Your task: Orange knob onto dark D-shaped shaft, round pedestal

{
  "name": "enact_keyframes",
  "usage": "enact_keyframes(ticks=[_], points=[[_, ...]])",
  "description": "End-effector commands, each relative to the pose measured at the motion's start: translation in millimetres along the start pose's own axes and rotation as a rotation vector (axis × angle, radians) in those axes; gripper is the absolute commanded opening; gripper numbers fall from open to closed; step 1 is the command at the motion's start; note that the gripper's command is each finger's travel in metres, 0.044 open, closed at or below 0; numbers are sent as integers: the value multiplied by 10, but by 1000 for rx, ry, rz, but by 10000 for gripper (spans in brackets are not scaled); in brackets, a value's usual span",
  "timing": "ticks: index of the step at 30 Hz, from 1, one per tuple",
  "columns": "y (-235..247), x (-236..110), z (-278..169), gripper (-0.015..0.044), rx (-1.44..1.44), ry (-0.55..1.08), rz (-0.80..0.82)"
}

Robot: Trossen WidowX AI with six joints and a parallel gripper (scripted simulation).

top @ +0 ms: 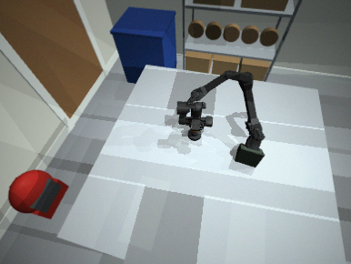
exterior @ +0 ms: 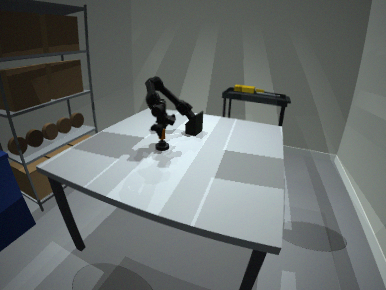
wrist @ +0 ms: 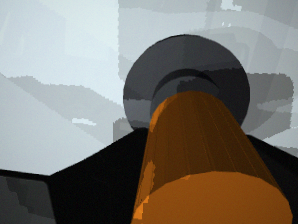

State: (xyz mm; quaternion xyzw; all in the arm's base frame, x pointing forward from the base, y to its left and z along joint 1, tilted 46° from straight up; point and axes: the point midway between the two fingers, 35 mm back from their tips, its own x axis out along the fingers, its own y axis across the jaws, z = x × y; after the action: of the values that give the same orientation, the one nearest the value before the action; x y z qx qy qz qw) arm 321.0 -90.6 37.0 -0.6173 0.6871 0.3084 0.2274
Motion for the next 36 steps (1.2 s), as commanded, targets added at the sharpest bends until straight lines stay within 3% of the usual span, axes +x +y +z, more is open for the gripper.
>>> enact_keyframes(ticks=[1,36], points=[[-22,-10,13,0,-127,-1,-4],[-5,33,12,0,-137,-1,-3]])
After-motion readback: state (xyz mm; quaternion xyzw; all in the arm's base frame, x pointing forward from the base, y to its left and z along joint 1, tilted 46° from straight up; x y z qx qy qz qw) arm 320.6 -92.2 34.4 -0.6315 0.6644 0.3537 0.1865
